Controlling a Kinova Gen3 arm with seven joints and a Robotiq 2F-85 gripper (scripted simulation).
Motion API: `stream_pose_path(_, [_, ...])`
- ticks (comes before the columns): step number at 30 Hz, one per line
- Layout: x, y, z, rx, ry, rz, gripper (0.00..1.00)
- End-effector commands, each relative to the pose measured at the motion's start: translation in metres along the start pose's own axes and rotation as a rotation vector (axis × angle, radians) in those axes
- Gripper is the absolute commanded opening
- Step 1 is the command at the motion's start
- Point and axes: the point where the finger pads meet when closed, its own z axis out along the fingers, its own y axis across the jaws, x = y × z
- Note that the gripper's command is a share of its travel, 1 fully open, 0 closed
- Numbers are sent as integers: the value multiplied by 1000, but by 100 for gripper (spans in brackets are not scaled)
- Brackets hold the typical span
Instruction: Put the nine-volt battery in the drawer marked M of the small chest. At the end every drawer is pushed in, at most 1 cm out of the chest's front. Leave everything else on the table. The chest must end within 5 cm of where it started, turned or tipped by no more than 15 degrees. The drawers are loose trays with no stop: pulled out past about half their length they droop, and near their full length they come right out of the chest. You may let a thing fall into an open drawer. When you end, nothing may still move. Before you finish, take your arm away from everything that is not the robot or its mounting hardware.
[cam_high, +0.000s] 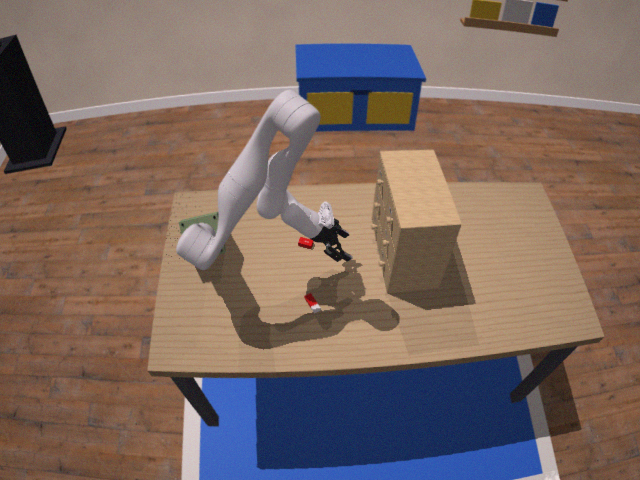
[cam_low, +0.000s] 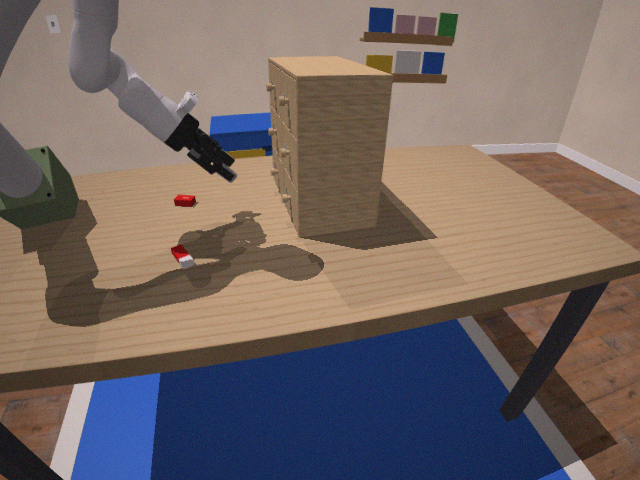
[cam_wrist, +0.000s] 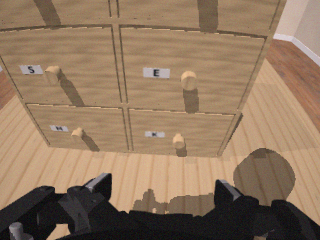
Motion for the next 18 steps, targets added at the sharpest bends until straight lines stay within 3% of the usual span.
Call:
stream_pose_path(1, [12, -5, -7, 12, 18, 8, 100])
stream_pose_path(18, [11, -5, -10, 12, -7, 12, 100])
